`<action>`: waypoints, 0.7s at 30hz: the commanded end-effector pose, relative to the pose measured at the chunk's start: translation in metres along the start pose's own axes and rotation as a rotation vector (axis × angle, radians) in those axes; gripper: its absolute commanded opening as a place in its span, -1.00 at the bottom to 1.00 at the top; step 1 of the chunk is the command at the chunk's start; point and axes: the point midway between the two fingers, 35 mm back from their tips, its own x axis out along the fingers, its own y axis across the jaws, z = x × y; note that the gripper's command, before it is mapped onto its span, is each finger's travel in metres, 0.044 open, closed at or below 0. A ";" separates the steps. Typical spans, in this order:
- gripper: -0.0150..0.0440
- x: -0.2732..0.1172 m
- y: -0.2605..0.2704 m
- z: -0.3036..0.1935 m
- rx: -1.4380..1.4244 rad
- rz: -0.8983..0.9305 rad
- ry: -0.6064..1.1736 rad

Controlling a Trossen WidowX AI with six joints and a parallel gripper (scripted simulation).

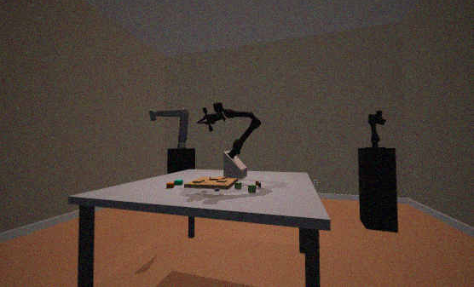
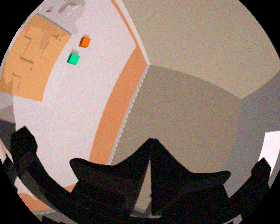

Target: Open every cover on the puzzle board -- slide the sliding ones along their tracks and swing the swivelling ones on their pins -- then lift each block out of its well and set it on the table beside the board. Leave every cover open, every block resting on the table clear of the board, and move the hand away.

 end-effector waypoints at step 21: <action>-0.49 0.016 0.097 0.083 0.107 0.343 -0.178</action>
